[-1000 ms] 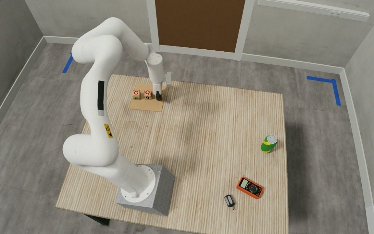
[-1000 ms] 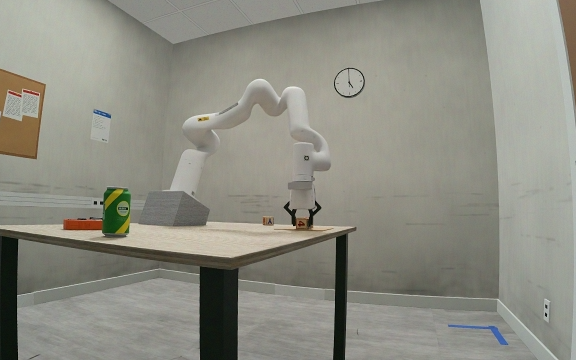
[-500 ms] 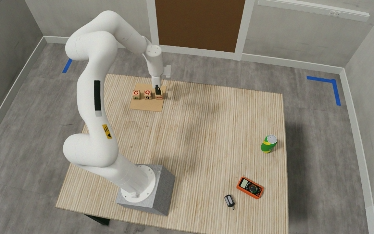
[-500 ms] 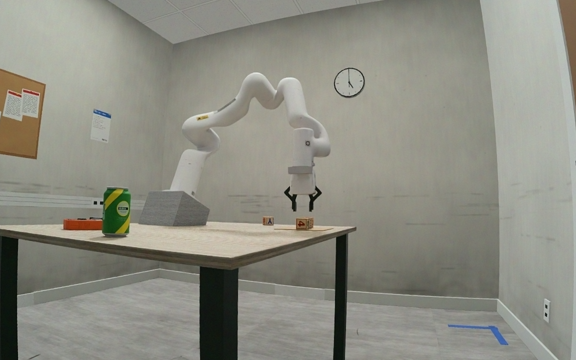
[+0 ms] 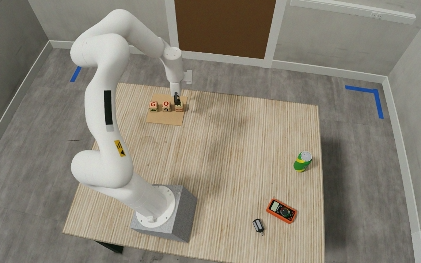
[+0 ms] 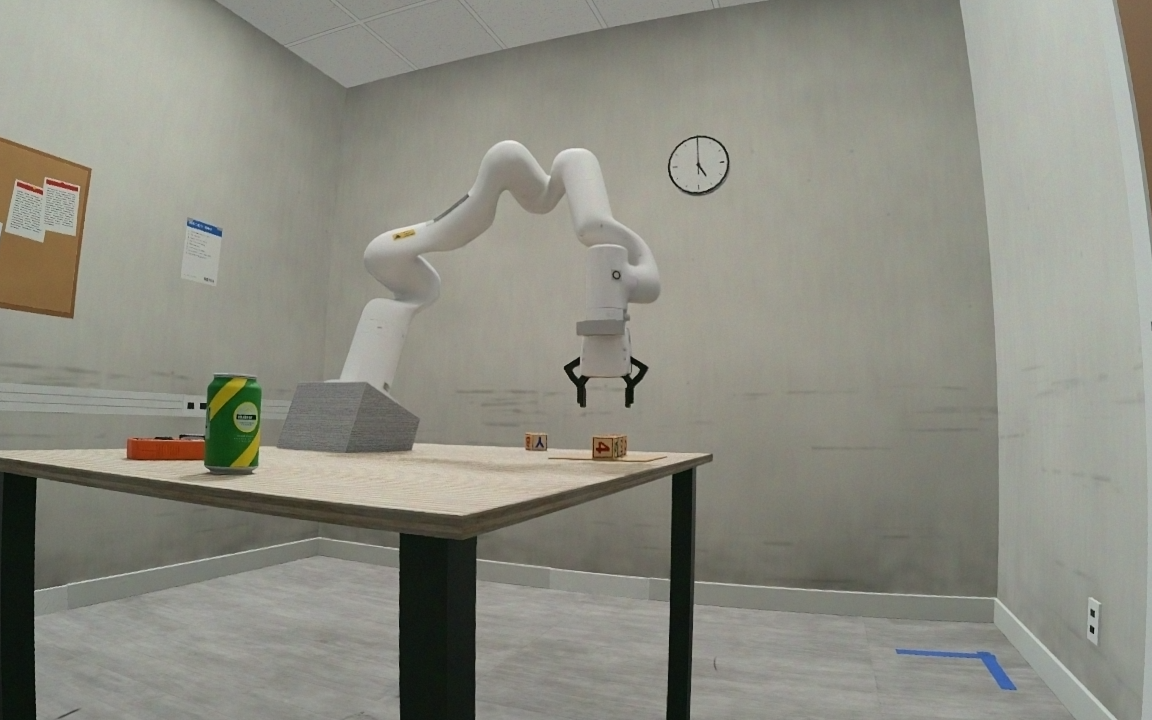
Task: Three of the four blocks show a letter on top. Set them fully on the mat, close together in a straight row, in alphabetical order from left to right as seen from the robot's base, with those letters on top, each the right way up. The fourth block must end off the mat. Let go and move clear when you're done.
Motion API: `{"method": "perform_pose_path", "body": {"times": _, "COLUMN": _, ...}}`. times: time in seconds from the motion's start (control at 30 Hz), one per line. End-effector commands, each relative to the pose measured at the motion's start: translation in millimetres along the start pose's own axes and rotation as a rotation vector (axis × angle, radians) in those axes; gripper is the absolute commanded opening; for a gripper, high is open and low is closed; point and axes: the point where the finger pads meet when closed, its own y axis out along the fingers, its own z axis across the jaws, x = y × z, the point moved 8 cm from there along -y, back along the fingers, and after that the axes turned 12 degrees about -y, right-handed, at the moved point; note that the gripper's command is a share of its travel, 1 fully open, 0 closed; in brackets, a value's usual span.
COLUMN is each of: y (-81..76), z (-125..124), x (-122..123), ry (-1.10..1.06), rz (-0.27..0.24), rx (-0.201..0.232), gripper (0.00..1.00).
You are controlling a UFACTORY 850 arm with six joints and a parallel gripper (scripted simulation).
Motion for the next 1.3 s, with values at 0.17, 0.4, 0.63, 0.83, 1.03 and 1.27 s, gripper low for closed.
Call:
{"method": "perform_pose_path", "body": {"times": 0.17, "y": -1.2, "z": -1, "x": 0, "ry": 0.000, "rz": 0.001, "rx": -0.002, "gripper": 1.00}}
{"method": "perform_pose_path", "body": {"times": 0.4, "y": -1.2, "z": -1, "x": 0, "ry": 0.000, "rz": 0.001, "rx": -0.002, "gripper": 1.00}}
{"method": "perform_pose_path", "body": {"times": 0.63, "y": -4.0, "z": -1, "x": 0, "ry": 0.000, "rz": 0.001, "rx": -0.002, "gripper": 1.00}}
{"method": "perform_pose_path", "body": {"times": 0.83, "y": -21.9, "z": -1, "x": 0, "ry": 0.000, "rz": 0.001, "rx": -0.002, "gripper": 1.00}}
{"method": "perform_pose_path", "body": {"times": 1.03, "y": -41.6, "z": -1, "x": 0, "ry": -0.001, "rz": 0.001, "rx": -0.002, "gripper": 1.00}}
{"method": "perform_pose_path", "body": {"times": 1.27, "y": -75.3, "z": -1, "x": 0, "ry": -0.001, "rz": 0.001, "rx": -0.002, "gripper": 1.00}}
